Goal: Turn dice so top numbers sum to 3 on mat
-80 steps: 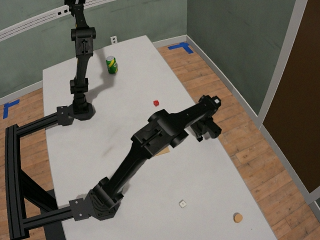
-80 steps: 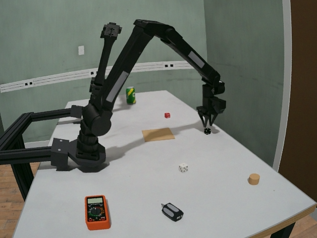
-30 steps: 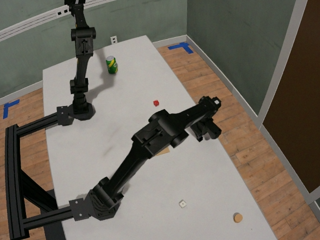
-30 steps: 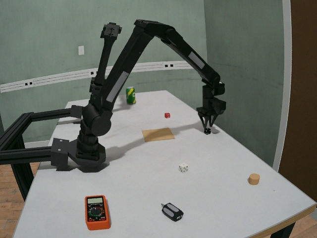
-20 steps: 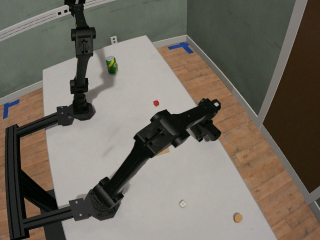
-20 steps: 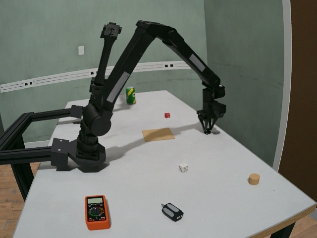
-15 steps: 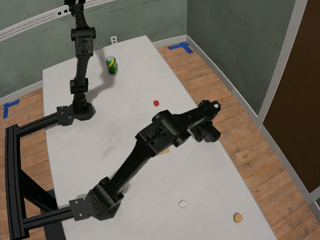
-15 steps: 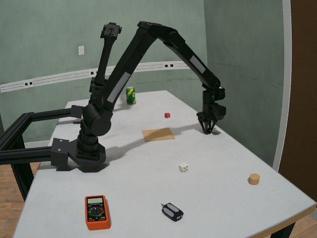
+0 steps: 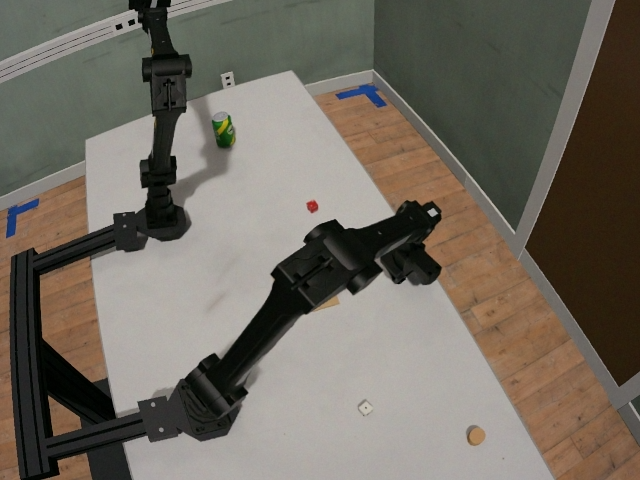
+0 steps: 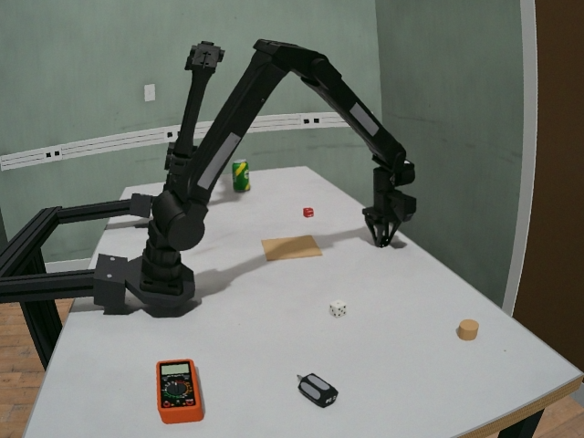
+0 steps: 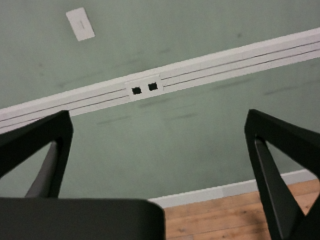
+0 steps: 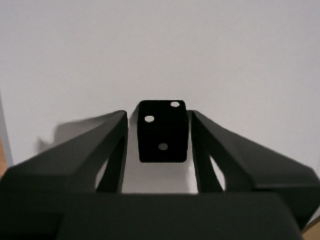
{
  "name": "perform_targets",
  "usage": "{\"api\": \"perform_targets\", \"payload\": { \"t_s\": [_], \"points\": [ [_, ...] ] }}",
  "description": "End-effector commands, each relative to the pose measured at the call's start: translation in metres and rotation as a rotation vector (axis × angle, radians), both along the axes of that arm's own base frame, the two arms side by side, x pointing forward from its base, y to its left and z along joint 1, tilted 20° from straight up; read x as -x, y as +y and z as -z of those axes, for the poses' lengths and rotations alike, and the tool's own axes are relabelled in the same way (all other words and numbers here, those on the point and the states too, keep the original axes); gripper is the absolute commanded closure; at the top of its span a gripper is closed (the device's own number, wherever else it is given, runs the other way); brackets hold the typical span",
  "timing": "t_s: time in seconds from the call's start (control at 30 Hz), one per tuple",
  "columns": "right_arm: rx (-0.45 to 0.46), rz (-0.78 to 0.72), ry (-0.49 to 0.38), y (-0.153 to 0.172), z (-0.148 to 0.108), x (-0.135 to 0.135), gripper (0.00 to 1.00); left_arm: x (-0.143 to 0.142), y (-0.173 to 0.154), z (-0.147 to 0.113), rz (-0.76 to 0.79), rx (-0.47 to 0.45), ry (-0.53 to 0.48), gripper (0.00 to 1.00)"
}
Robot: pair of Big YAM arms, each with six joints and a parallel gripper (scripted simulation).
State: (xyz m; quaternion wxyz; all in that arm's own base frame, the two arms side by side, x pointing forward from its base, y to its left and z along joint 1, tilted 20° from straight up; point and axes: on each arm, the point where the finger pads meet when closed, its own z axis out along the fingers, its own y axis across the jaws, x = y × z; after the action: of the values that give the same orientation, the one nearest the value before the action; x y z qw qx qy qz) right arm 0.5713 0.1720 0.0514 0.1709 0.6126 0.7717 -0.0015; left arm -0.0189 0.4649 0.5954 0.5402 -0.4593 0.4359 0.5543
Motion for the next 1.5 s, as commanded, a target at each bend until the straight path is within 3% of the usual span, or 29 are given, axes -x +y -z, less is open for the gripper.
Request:
{"api": "perform_targets", "payload": {
  "t_s": [0.0, 0.83, 0.87, 1.47],
  "points": [
    [-0.011, 0.007, -0.022, -0.0062, -0.0039, -0.0087, 0.61, 0.0061, -0.0064, -0.0033, -0.019, -0.004, 0.013, 0.0],
    [-0.011, 0.007, -0.022, -0.0062, -0.0039, -0.0087, 0.61, 0.0061, -0.0064, -0.0033, -0.019, -0.004, 0.013, 0.0],
    [-0.011, 0.007, -0.022, -0.0062, -0.0039, -0.0087, 0.8, 0.0061, -0.0064, -0.0033, -0.019, -0.004, 0.013, 0.0],
    [-0.011, 0.007, -0.022, -0.0062, -0.0039, -0.0087, 0.8, 0.0061, -0.0064, -0.0033, -0.019, -0.004, 0.013, 0.0]
  ]
}}
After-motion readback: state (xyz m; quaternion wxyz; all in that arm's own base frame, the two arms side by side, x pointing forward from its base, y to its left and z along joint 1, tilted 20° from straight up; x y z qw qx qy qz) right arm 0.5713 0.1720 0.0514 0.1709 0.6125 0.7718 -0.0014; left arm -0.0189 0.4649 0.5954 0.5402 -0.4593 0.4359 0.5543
